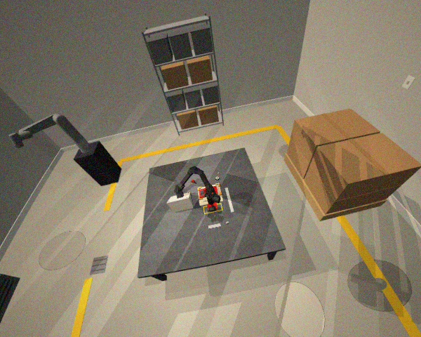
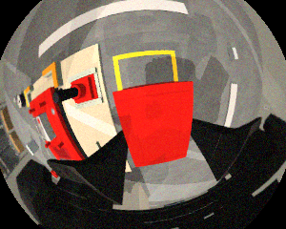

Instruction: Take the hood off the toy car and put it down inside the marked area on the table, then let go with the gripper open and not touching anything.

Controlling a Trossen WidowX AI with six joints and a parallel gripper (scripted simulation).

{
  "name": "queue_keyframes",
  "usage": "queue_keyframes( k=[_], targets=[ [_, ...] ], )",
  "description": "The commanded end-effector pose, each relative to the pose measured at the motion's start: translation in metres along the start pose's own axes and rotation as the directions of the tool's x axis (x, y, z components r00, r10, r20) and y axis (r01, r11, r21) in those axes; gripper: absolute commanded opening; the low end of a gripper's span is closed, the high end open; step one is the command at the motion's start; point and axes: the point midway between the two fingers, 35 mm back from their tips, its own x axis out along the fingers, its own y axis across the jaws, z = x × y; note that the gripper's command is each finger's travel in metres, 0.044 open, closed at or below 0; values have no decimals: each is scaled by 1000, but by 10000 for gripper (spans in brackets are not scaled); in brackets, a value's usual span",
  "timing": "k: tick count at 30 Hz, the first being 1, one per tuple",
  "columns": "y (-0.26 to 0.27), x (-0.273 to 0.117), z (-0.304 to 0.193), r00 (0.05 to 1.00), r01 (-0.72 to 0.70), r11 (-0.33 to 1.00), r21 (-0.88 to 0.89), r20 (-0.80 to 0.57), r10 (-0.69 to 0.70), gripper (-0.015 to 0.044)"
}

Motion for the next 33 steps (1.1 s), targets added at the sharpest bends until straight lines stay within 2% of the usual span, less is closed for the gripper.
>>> queue_keyframes(
  k=[1, 33],
  targets=[
    [0, 4, -2, 1000, -5, 1000, 9, -1, 5, 0],
    [0, 17, -2, 1000, -6, 1000, 9, 0, 6, 0]
  ],
)
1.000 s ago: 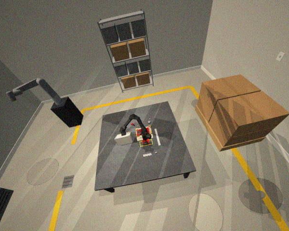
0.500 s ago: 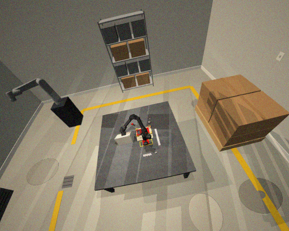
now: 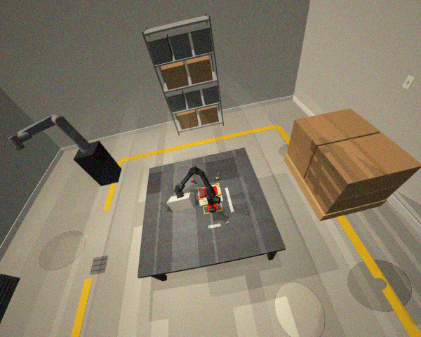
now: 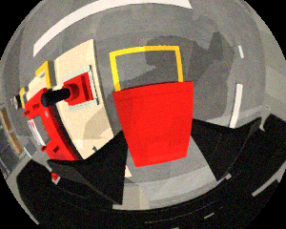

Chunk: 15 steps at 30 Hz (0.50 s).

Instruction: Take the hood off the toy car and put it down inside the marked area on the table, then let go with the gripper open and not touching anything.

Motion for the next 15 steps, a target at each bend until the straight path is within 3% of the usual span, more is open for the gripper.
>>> queue_keyframes(
  k=[1, 15],
  targets=[
    [0, 3, -1, 1000, -3, 1000, 6, 1, 3, 0],
    [0, 10, -1, 1000, -4, 1000, 6, 1, 4, 0]
  ],
)
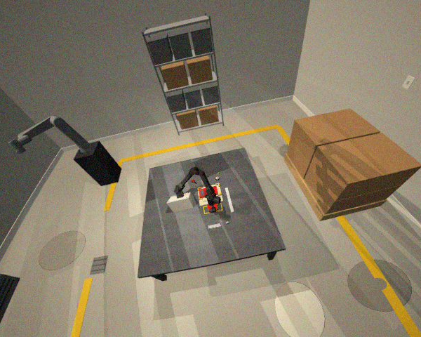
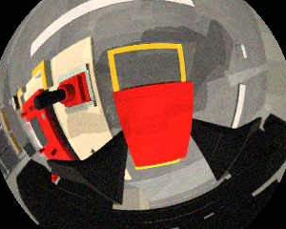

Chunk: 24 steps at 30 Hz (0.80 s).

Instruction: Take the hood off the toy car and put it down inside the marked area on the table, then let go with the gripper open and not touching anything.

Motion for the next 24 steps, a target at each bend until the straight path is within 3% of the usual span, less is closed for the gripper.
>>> queue_keyframes(
  k=[1, 2, 19, 24],
  targets=[
    [0, 3, -1, 1000, -3, 1000, 6, 1, 3, 0],
    [0, 3, -1, 1000, -3, 1000, 6, 1, 3, 0],
    [0, 1, 0, 1000, 0, 1000, 0, 0, 0, 440],
    [-2, -25, 2, 1000, 0, 1000, 1, -1, 0, 440]
  ],
)
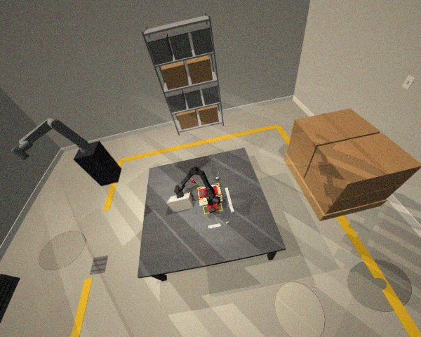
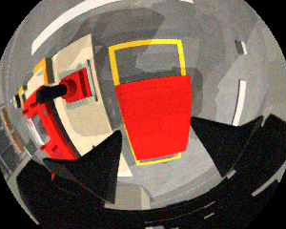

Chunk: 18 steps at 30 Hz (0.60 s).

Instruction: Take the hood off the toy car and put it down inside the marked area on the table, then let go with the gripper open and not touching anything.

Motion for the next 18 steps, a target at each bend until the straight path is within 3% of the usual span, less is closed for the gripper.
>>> queue_keyframes(
  k=[1, 5, 18],
  targets=[
    [-3, -33, 6, 1000, 12, 1000, -9, 17, -12, 440],
    [-2, -66, 4, 1000, 9, 1000, -9, 16, -9, 440],
    [-2, -68, 4, 1000, 9, 1000, -9, 16, -9, 440]
  ],
)
